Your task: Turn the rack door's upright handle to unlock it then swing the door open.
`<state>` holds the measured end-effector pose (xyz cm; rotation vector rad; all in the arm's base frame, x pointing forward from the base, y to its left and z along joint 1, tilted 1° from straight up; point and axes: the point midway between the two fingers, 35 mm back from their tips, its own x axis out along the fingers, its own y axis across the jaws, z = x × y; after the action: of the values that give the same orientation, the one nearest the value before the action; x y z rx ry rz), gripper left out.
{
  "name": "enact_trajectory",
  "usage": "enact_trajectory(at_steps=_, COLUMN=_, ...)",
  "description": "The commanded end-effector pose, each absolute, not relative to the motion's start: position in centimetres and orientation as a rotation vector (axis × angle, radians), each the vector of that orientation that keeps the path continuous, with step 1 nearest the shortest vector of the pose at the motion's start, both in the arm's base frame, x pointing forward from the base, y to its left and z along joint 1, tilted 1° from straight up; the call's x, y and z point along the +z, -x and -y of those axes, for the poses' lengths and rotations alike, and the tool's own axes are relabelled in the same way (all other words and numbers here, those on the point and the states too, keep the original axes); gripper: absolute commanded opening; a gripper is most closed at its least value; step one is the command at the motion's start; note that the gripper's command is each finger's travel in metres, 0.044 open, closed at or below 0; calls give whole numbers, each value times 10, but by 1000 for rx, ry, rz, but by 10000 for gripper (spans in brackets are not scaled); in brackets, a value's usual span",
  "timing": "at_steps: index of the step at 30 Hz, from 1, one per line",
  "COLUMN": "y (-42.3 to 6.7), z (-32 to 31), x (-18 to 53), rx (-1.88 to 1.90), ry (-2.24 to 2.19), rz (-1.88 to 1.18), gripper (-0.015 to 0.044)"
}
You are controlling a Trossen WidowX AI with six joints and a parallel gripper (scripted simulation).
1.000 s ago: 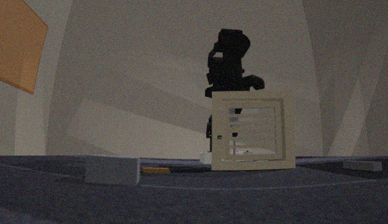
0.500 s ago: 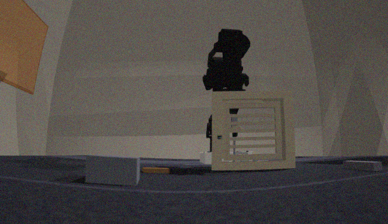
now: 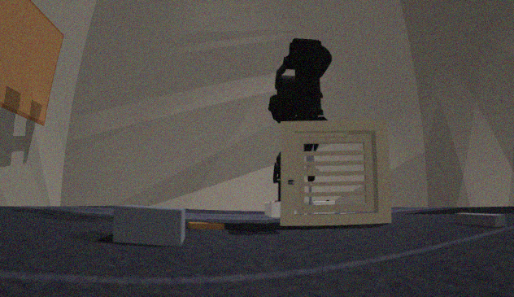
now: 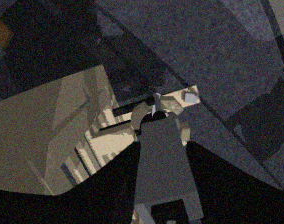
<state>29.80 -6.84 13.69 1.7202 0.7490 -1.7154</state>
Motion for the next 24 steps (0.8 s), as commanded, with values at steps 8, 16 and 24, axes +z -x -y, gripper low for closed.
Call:
enact_trajectory(at_steps=8, y=-299, z=67, x=135, rx=-1731, ry=-1749, rz=-731, gripper=147)
enact_trajectory(at_steps=16, y=-299, z=67, x=135, rx=-1709, ry=-1727, rz=-755, gripper=287)
enact_trajectory(at_steps=24, y=-299, z=67, x=135, rx=-1444, ry=-1458, rz=-1010, gripper=287)
